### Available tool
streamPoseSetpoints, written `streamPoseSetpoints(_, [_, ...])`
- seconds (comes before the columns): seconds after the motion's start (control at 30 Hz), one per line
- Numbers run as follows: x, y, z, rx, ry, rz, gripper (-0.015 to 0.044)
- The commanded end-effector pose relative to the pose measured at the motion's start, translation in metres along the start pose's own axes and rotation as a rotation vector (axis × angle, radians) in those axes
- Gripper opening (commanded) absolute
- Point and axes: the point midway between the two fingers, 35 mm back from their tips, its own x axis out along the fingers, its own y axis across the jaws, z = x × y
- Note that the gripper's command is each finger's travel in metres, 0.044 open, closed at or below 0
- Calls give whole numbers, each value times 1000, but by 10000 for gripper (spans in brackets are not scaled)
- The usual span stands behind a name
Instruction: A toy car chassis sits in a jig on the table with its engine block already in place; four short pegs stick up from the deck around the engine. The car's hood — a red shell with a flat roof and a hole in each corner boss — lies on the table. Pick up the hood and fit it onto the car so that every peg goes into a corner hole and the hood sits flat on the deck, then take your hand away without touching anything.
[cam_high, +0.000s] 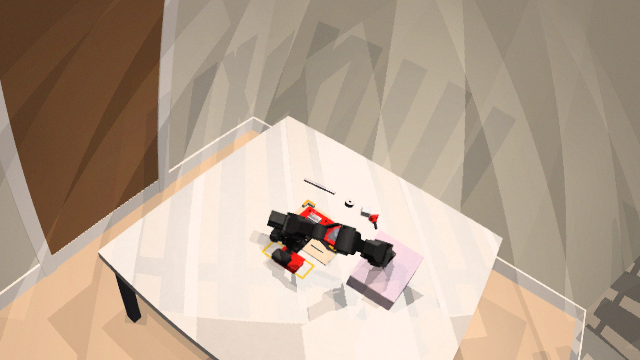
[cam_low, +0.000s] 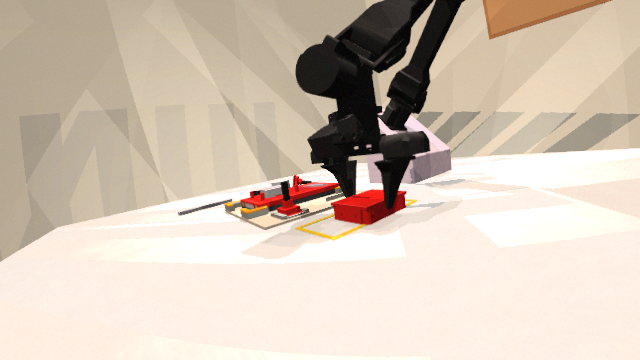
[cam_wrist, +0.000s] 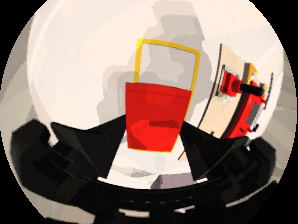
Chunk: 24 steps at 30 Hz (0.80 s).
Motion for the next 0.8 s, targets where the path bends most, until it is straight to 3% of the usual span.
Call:
streamPoseSetpoints(0.0, [0, 1, 0, -3, 0, 1, 315])
streamPoseSetpoints(0.1, [0, 1, 0, -3, 0, 1, 295])
streamPoseSetpoints(0.47, [-15, 0, 0, 0, 0, -1, 6])
streamPoseSetpoints(0.77, [-41, 0, 1, 0, 0, -2, 0])
